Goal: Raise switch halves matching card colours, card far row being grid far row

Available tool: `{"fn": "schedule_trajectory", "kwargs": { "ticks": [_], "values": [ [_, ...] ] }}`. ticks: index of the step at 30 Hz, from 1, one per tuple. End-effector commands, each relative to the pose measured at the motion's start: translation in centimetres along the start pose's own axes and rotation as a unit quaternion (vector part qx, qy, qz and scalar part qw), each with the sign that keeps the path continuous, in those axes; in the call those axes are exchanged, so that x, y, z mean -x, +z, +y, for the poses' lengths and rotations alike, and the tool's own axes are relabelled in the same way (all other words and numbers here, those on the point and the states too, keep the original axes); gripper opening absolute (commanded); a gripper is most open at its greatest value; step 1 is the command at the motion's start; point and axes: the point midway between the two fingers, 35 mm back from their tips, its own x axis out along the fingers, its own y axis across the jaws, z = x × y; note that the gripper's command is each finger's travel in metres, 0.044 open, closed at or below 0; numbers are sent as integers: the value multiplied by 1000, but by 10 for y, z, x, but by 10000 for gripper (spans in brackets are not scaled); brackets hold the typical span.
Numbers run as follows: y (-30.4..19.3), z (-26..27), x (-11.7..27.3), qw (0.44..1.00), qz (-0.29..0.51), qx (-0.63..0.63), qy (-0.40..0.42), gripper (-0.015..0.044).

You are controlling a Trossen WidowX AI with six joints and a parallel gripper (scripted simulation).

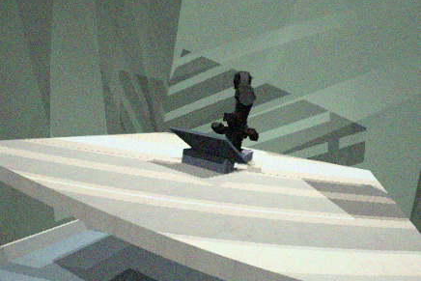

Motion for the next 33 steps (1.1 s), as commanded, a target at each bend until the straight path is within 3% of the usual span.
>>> {"fn": "schedule_trajectory", "kwargs": {
  "ticks": [1,14,20,25,33],
  "values": [
    [-1,0,-1,1000,2,2,2,0],
    [-1,0,-3,1000,1,2,2,0],
    [2,1,60,1000,15,2,2,0],
    [3,0,63,1000,16,2,2,0],
    [70,-16,68,1000,13,2,1,0]
  ]
}}
